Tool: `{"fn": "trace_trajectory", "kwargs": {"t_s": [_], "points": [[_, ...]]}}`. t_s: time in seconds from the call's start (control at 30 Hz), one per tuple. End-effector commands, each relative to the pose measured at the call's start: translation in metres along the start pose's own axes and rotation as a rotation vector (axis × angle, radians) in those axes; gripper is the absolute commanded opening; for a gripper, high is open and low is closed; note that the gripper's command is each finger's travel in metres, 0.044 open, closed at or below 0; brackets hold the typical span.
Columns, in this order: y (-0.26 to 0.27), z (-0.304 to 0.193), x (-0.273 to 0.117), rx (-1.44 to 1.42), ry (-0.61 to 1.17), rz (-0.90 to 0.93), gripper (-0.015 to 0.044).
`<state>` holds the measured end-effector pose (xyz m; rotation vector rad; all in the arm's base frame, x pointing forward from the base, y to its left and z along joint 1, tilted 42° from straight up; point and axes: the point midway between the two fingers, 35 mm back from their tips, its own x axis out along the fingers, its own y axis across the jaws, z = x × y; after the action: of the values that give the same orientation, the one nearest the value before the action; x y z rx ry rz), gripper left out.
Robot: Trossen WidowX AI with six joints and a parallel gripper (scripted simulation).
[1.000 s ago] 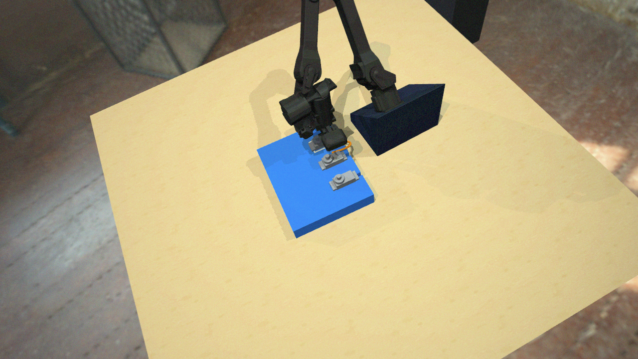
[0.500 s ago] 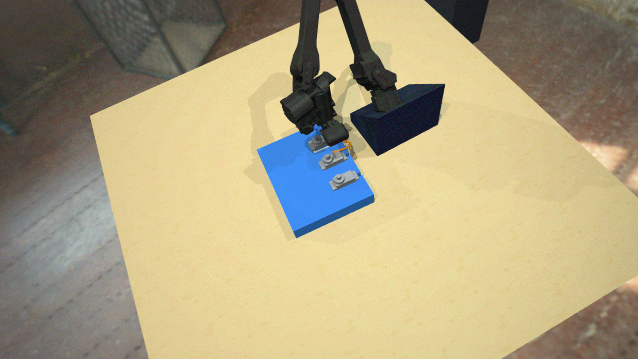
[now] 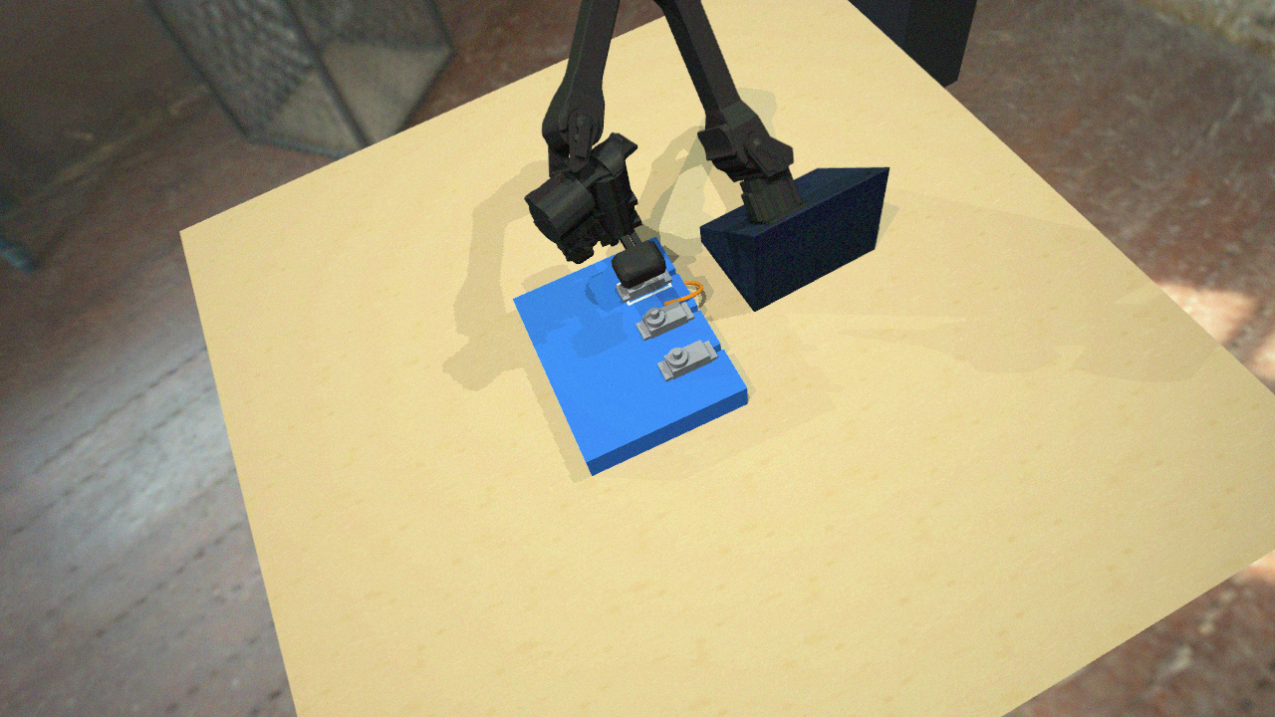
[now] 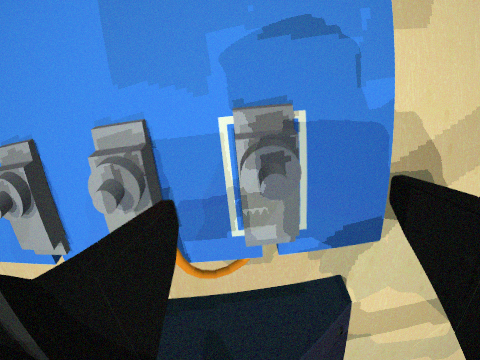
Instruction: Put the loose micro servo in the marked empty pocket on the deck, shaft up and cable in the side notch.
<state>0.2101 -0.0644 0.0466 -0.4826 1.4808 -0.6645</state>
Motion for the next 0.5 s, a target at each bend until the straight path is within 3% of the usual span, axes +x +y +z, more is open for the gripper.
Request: {"fn": "trace_trajectory", "kwargs": {"t_s": [0.0, 0.17, 0.3, 0.47], "points": [[0.000, 0.036, -0.020, 0.008, -0.002, 0.007, 0.0440], [0.000, 0.073, -0.042, 0.014, -0.005, 0.009, 0.0440], [-0.001, 0.074, -0.045, 0.014, -0.006, 0.009, 0.0440], [-0.004, 0.066, -0.085, 0.020, -0.019, 0.009, 0.0440]]}}
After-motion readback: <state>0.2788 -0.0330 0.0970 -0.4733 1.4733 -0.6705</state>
